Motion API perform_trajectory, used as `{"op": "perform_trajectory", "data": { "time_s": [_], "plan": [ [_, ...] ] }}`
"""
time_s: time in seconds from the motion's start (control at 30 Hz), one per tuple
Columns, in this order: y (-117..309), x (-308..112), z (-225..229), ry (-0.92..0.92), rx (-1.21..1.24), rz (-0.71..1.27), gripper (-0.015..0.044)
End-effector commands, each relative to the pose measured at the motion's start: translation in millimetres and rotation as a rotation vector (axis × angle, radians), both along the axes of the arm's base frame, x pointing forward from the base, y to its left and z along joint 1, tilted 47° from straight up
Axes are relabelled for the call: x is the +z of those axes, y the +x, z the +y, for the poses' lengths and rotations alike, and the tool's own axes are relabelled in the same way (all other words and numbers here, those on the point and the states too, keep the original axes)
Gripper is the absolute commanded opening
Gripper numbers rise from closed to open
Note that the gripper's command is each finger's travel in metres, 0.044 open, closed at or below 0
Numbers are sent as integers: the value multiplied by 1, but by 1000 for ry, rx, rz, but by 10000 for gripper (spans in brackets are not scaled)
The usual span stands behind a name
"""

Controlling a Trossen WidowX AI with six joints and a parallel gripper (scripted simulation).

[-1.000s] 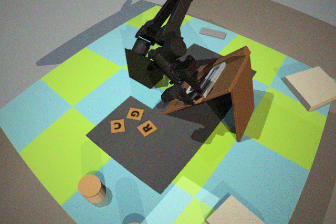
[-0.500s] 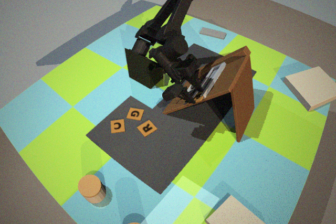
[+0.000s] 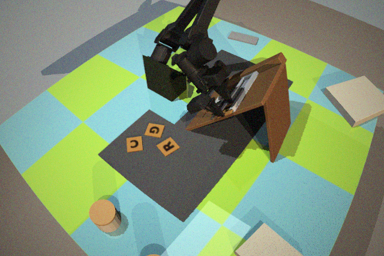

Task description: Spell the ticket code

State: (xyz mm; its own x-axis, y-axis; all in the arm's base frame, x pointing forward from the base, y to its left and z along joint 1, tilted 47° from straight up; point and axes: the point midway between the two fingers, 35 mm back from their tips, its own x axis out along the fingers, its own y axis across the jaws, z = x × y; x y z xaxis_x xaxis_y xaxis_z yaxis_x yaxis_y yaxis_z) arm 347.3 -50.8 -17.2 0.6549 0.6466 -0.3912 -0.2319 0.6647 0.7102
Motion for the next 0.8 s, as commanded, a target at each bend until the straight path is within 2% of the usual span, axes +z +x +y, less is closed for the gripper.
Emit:
{"op": "perform_trajectory", "data": {
  "time_s": [0.0,0.77],
  "plan": [
    [-2,0,2,1,-3,8,0],
    [-3,8,8,2,-3,8,0]
  ]
}}
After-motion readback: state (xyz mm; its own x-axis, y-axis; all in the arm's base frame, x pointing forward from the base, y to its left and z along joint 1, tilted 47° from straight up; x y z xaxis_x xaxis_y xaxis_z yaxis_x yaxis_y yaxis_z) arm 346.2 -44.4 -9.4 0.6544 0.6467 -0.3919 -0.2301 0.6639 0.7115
